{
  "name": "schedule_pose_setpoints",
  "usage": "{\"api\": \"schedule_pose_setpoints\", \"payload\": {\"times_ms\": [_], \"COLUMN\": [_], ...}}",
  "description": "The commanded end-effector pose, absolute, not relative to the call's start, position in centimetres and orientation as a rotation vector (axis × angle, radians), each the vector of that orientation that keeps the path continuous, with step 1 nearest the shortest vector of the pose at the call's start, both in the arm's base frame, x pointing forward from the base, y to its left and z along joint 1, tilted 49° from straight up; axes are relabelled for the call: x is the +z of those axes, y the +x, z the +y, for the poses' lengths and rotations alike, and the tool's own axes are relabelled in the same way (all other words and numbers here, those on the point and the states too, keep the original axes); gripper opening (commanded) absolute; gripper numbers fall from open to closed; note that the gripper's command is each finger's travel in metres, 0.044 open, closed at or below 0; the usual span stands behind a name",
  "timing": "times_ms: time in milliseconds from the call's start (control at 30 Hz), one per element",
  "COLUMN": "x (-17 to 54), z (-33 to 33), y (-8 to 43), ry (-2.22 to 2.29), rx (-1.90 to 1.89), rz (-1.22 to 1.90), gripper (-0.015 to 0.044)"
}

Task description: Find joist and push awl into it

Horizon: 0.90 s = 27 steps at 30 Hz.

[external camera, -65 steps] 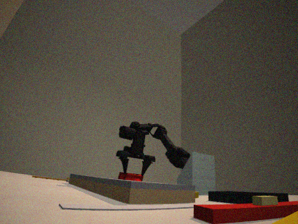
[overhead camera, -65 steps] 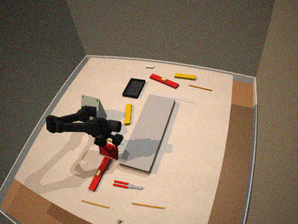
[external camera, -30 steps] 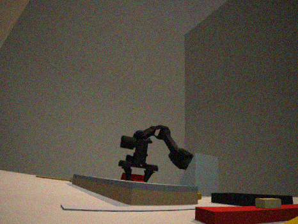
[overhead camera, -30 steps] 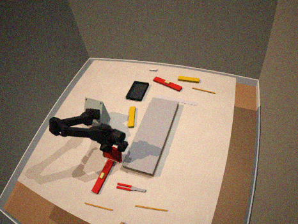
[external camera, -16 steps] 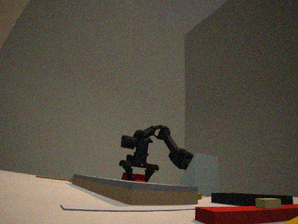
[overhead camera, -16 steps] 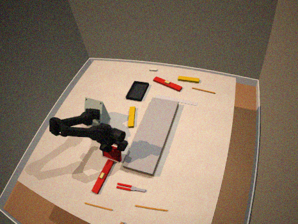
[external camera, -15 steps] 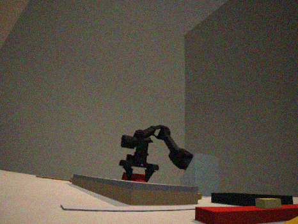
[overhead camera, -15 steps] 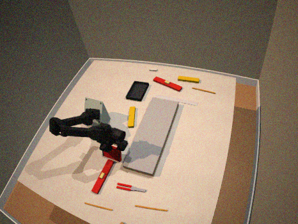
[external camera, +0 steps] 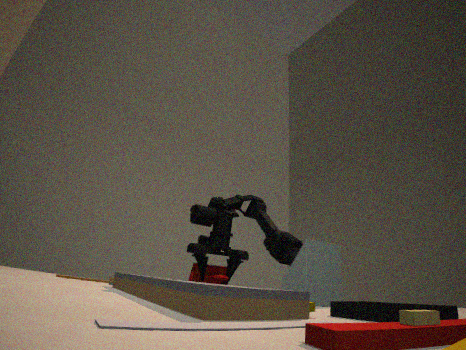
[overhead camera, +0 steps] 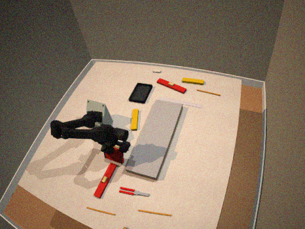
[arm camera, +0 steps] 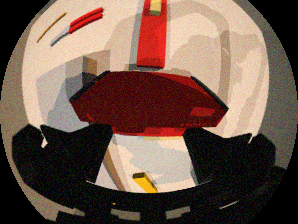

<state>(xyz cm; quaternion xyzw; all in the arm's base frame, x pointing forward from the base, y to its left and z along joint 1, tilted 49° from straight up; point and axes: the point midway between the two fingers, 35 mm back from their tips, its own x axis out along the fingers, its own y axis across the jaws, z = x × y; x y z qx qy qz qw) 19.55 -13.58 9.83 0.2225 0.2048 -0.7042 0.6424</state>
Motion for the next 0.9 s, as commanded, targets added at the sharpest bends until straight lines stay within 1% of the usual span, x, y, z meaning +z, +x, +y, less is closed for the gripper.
{"api": "schedule_pose_setpoints", "payload": {"times_ms": [0, 867], "x": [10.4, 12.5], "z": [-13.1, -10.9], "y": [19.9, 19.9], "ry": [0.516, 0.513], "rx": [-1.598, -1.6], "rz": [0.459, 0.457], "gripper": [0.0, 0.0]}}
